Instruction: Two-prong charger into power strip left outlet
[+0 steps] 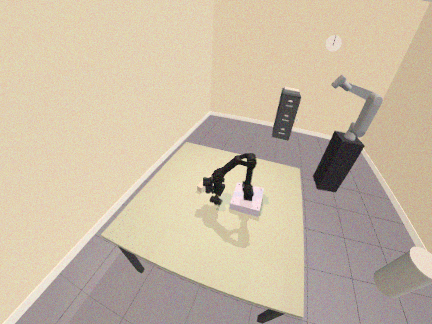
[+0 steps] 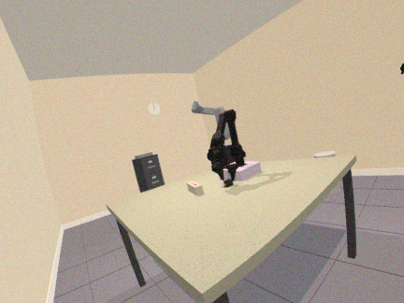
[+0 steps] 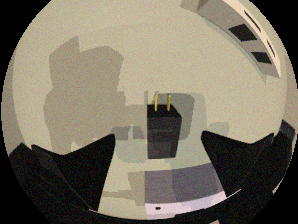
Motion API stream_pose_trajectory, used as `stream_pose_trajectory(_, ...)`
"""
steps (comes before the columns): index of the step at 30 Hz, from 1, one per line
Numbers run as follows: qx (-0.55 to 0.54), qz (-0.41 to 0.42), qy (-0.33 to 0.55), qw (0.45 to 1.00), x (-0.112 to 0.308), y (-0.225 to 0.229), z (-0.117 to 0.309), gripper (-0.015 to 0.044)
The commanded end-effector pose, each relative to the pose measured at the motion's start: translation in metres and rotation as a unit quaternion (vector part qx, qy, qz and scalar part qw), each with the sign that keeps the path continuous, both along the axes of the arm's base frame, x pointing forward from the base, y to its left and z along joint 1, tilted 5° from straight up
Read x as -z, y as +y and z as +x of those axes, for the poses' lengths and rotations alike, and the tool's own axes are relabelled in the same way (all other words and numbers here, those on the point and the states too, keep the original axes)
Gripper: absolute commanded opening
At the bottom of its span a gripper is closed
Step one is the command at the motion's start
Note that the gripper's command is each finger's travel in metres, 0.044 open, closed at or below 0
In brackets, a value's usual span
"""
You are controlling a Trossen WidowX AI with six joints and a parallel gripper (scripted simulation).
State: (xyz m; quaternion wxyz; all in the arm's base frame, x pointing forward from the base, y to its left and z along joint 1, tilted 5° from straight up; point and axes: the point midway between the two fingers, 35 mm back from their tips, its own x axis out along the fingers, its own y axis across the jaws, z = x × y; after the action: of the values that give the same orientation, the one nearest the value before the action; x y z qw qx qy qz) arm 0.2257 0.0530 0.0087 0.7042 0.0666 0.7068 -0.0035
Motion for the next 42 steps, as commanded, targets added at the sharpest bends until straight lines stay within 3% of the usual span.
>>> stream_pose_trajectory(1, 0.002, -0.003, 0.005, 1.000, 0.009, -0.001, -0.002, 0.0440)
stream_pose_trajectory(18, 0.002, -0.003, 0.005, 1.000, 0.030, 0.000, -0.002, 0.0440)
stream_pose_trajectory(30, 0.000, 0.000, 0.002, 1.000, 0.026, 0.001, 0.000, 0.0125)
stream_pose_trajectory(36, 0.000, 0.000, 0.002, 1.000, 0.026, 0.001, 0.000, 0.0085)
stream_pose_trajectory(39, 0.000, -0.001, 0.002, 1.000, 0.022, 0.001, 0.000, 0.0006)
stream_pose_trajectory(42, 0.001, -0.001, 0.003, 1.000, 0.013, 0.001, 0.000, 0.0000)
